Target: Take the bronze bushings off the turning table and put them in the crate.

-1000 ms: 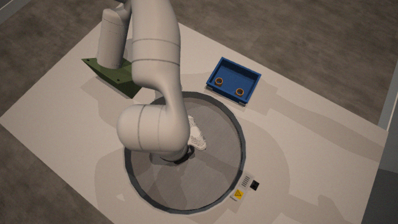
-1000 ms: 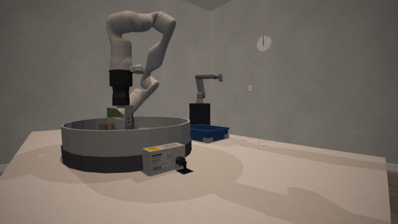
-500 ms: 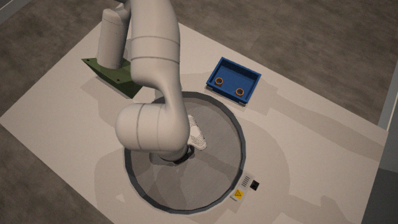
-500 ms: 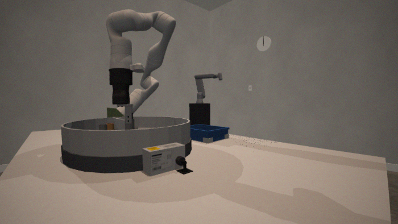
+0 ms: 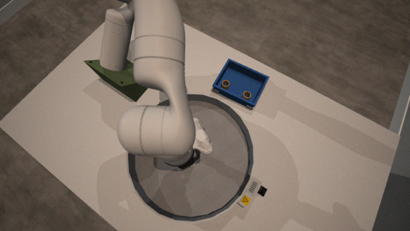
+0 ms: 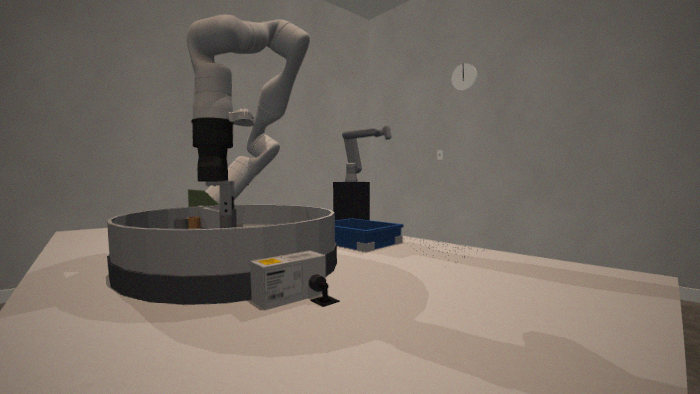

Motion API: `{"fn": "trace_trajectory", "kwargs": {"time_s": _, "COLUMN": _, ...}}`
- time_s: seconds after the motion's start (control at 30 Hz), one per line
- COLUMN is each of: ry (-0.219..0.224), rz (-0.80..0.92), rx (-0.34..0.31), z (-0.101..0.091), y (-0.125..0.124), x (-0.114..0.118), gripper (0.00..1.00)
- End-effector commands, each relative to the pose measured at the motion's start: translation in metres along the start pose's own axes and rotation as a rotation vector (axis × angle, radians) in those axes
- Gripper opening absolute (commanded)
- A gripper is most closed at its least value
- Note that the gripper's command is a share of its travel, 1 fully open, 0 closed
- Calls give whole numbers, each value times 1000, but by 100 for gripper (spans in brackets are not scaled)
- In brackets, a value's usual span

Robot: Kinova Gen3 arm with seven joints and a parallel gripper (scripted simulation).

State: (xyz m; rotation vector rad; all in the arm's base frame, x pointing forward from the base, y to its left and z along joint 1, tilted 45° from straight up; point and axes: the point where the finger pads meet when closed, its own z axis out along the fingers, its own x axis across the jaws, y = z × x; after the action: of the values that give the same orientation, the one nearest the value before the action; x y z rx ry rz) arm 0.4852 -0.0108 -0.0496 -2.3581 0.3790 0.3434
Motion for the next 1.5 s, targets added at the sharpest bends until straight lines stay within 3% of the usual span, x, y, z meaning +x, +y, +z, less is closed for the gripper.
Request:
{"fn": "trace_trajectory", "kwargs": {"time_s": 0.0, "ry": 6, "rz": -1, "rx": -1, "z": -4, "y": 0, "x": 1, "gripper": 42}}
{"fn": "trace_trajectory", "kwargs": {"time_s": 1.47, "ry": 5, "rz": -1, "rx": 0, "z": -15, "y": 0, "x": 1, "gripper": 42}}
